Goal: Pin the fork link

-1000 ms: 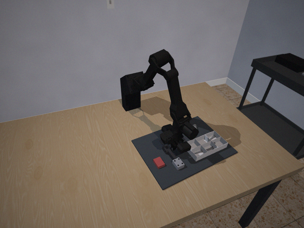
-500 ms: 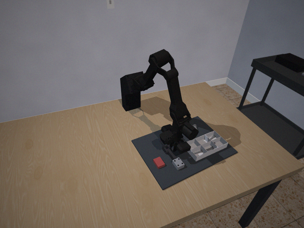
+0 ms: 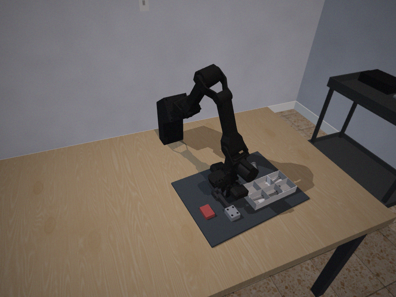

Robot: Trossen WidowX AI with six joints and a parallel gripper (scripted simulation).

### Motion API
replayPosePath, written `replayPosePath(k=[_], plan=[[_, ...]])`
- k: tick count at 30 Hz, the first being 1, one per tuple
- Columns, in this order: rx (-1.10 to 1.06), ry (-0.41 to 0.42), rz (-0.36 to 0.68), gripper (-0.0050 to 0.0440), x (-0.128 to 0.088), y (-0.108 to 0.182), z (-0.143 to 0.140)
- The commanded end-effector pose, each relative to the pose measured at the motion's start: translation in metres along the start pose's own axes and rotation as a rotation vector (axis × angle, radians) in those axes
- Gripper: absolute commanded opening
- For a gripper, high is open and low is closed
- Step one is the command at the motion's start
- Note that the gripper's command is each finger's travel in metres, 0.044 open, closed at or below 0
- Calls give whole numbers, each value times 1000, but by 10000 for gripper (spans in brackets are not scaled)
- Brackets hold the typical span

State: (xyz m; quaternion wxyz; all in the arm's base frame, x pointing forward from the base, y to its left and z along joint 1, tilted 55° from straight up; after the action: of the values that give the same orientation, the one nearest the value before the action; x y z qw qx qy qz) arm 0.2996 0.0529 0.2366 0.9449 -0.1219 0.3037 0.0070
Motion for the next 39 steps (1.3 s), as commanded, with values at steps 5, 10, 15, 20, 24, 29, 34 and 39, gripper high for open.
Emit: replayPosePath(k=[5,10,15,20,24,29,34,39], plan=[[2,-20,-4,140,-6,-2,3],[2,-20,-4,140,-5,-1,3],[3,-19,-4,140,-5,0,3],[5,-16,-4,140,-4,1,3],[4,-11,-3,140,-3,4,4],[6,-21,-4,140,-5,4,6],[4,-11,-3,140,-3,9,5],[6,-16,-3,140,-4,12,7]])
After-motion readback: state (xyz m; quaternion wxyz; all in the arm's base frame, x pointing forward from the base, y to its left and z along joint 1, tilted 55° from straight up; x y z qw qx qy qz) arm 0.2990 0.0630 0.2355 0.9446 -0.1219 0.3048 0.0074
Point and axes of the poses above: the point midway between the two fingers, 35 mm back from their tips, its own x axis out along the fingers, its own z axis across the jaws, y = z × x, the point moved 8 cm from there along -x, back along the fingers, and after that the axes turned 12 degrees about -x, right-handed, at the moved point
